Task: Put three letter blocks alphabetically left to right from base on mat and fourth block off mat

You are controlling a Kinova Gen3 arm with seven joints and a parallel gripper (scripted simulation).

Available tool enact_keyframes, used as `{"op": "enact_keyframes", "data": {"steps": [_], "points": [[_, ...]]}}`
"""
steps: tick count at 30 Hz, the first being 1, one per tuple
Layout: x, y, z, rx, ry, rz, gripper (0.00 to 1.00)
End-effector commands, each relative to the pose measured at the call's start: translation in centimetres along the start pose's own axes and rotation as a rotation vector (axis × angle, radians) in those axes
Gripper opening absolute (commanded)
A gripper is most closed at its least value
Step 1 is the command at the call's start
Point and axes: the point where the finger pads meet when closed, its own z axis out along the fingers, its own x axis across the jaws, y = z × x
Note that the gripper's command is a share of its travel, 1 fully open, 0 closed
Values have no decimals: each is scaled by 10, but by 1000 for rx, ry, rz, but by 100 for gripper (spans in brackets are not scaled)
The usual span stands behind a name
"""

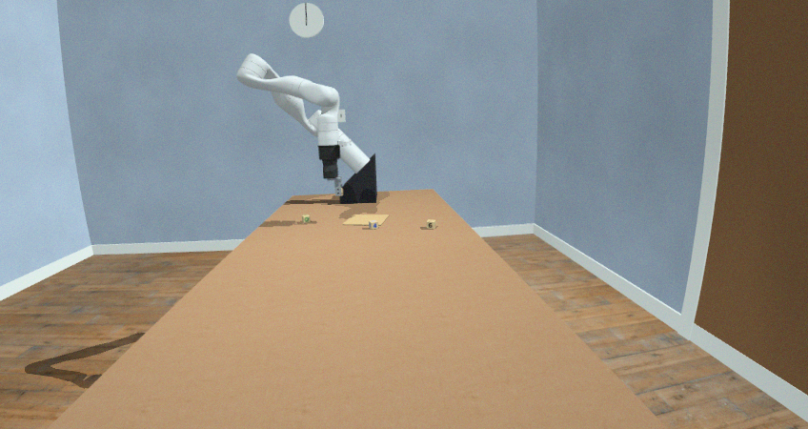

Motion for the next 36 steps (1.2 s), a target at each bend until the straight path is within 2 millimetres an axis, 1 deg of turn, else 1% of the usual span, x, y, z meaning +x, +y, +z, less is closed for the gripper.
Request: {"op": "enact_keyframes", "data": {"steps": [1, 4, 17, 24, 25, 26, 29, 36], "points": [[3, 26, -1, 6, 4, -18, 49], [3, 30, 0, 5, 5, -27, 49], [4, 29, -2, 5, 10, -30, 49], [5, 29, 3, 3, 13, -34, 49], [2, 28, 5, 6, 4, -27, 49], [5, 28, 8, 3, 12, -24, 49], [4, 30, 18, 3, 9, -19, 49], [5, 30, 50, 3, 8, -19, 49]]}}
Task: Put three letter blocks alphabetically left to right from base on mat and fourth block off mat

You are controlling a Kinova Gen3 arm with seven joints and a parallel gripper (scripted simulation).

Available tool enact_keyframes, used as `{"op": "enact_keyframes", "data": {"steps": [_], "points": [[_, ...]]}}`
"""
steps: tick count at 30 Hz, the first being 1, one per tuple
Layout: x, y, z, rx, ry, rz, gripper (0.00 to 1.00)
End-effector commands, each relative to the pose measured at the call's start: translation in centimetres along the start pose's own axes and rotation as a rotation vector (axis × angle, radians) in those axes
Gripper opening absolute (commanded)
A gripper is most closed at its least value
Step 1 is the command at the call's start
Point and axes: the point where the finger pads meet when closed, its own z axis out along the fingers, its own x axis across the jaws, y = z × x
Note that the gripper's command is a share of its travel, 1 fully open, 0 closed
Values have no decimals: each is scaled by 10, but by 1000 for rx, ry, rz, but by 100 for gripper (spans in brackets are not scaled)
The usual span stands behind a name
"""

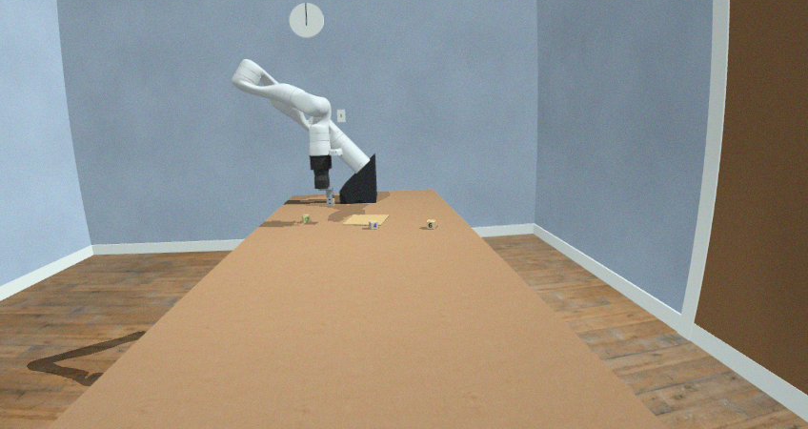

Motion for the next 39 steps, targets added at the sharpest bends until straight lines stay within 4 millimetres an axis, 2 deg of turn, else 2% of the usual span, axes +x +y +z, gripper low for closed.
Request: {"op": "enact_keyframes", "data": {"steps": [1, 14, 39], "points": [[-5, -2, 21, 3, -13, 1, 49], [-5, -2, 59, 4, -12, 1, 49], [-5, -3, 60, 5, -13, -1, 49]]}}
